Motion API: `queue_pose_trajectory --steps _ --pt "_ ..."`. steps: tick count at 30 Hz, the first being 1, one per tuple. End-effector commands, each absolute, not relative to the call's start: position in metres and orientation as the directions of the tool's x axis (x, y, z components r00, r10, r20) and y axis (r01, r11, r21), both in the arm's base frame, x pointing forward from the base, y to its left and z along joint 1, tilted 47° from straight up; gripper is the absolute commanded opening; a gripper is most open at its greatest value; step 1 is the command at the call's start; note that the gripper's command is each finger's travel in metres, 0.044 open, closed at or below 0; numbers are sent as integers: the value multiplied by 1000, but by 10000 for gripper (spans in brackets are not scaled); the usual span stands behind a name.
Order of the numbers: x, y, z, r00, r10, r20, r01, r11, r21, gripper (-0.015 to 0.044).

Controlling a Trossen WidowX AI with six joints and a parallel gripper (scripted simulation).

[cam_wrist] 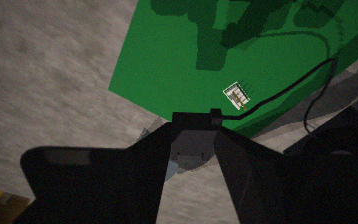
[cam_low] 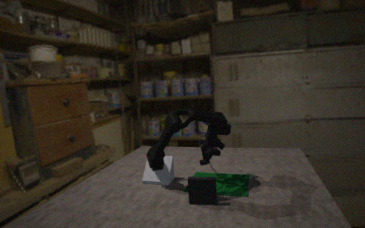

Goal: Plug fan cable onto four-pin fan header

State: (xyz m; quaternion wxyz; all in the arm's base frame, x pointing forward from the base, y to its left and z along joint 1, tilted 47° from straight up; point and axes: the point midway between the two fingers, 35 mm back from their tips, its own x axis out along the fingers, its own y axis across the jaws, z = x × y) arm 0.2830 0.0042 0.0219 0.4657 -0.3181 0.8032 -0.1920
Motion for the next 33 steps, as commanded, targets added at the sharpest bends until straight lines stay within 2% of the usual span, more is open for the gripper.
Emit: queue_pose_trajectory --steps 1,22,33 --pt "276 -3 33 -333 -694 -638 -403 717 -569 0" --pt "229 -38 73 -174 -709 -683 -719 566 -404 0" --pt "206 -52 80 -111 -718 -687 -819 458 -346 0"
